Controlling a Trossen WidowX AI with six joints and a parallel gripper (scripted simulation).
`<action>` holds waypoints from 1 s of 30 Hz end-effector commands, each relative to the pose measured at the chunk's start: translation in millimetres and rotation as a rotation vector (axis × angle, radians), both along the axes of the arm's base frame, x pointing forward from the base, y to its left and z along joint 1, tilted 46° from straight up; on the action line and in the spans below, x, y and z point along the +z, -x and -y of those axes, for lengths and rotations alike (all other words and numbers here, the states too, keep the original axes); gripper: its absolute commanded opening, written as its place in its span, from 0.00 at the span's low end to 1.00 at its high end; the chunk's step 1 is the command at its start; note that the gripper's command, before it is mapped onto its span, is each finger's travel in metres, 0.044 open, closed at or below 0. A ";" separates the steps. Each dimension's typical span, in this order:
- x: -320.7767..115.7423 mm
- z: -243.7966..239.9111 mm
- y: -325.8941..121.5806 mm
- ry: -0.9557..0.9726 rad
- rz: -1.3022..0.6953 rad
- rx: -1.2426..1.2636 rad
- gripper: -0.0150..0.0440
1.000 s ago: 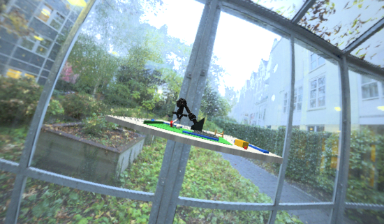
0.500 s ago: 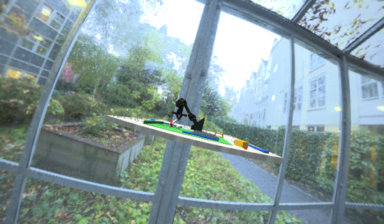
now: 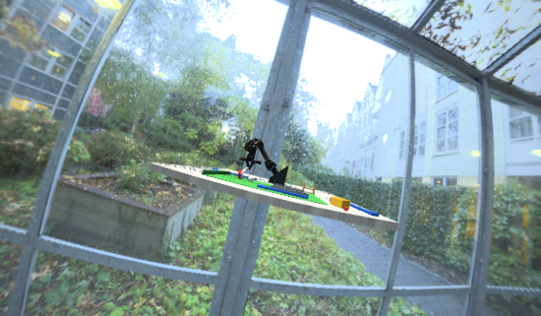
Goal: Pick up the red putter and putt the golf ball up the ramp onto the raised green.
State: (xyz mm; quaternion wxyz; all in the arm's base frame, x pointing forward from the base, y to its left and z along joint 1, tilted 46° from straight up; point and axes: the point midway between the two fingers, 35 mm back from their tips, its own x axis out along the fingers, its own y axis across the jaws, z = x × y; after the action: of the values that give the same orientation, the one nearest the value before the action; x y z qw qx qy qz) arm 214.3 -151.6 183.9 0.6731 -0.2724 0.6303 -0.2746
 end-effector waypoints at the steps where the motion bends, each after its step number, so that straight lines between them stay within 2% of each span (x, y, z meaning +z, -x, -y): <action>1: 0.0 0.0 0.0 0.000 0.000 0.000 0.25; 5: -7.3 -6.6 -2.9 -0.006 0.001 0.000 0.25; 15: -95.0 -94.8 -3.7 -0.002 0.008 -0.002 0.25; 21: -91.1 -102.1 -3.6 -0.003 0.008 -0.001 0.25; 30: -60.3 -133.9 -1.3 -0.004 0.007 -0.001 0.25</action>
State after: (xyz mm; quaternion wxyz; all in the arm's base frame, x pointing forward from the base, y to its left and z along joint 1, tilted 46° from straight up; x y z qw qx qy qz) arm 213.6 -29.2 113.2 0.6714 -0.2724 0.6319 -0.2752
